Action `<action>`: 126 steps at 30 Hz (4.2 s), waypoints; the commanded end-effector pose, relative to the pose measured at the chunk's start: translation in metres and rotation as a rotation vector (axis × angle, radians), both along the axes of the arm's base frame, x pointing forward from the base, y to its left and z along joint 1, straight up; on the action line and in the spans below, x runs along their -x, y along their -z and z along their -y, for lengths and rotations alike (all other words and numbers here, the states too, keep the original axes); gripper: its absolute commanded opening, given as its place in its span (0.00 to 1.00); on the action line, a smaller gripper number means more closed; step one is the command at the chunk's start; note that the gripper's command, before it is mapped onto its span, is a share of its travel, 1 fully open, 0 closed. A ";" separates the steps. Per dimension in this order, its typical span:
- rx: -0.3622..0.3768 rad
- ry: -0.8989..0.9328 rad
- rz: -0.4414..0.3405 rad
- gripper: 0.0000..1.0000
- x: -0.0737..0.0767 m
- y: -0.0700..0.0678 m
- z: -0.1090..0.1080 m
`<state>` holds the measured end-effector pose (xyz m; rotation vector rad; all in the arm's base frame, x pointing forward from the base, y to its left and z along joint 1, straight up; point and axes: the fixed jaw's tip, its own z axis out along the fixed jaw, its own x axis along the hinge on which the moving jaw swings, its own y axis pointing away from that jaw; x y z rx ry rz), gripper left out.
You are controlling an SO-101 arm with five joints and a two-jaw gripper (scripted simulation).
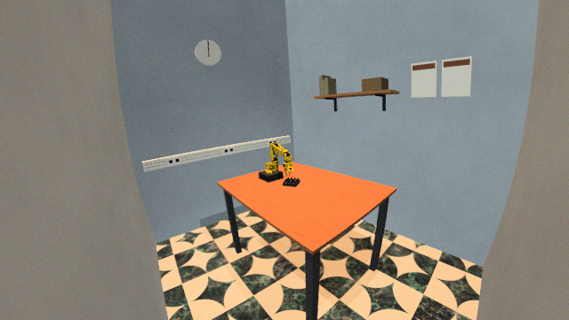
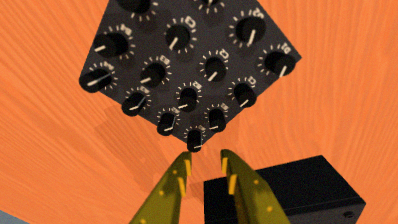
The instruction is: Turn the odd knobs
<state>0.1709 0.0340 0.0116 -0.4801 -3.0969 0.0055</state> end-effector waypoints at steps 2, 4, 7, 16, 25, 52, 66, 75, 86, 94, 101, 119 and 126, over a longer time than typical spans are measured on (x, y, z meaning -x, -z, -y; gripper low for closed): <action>-0.002 0.028 0.010 0.10 0.000 -0.001 0.002; -0.002 0.029 0.010 0.10 0.000 -0.001 0.002; -0.002 0.029 0.010 0.10 0.000 -0.001 0.002; -0.002 0.029 0.010 0.10 -0.019 -0.004 -0.001; -0.002 0.029 0.010 0.10 -0.054 -0.006 -0.006; -0.002 0.029 0.010 0.10 -0.079 -0.001 -0.010; -0.002 0.029 0.010 0.10 -0.079 0.002 -0.010; -0.002 0.029 0.010 0.10 -0.080 0.008 -0.010; -0.002 0.029 0.010 0.10 -0.079 0.014 -0.010; -0.002 0.029 0.010 0.10 -0.079 0.014 -0.010; -0.002 0.029 0.010 0.10 -0.079 0.014 -0.010; -0.002 0.029 0.010 0.10 -0.077 0.018 -0.007; -0.002 0.029 0.010 0.10 -0.077 0.019 -0.007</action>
